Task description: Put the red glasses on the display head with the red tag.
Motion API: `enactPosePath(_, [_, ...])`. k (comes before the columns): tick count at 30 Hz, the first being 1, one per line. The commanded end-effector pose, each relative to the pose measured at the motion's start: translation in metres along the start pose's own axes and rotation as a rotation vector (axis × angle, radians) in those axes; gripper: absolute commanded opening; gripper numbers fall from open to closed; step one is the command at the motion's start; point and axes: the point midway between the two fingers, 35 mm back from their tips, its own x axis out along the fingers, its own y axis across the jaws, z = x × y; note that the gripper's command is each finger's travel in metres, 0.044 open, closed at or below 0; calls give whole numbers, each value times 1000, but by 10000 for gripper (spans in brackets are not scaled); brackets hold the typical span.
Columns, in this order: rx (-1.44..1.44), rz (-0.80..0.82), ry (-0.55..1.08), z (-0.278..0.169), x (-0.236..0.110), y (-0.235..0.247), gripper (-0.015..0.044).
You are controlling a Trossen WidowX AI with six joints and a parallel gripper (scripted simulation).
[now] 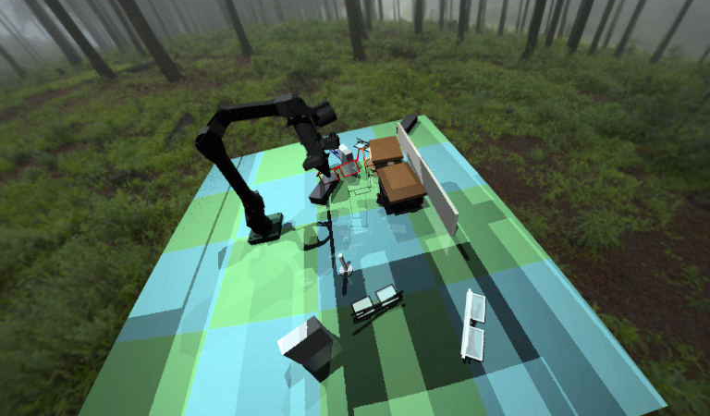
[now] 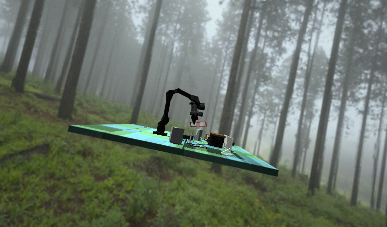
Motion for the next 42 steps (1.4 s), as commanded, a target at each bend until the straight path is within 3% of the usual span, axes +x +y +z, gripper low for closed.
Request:
enactPosePath(1, [105, -12, -25, -4, -4, 8, 0])
enactPosePath(21, [612, 29, -175, -20, -32, 45, 0])
enactPosePath(42, [1149, 210, -291, -43, -64, 79, 0])
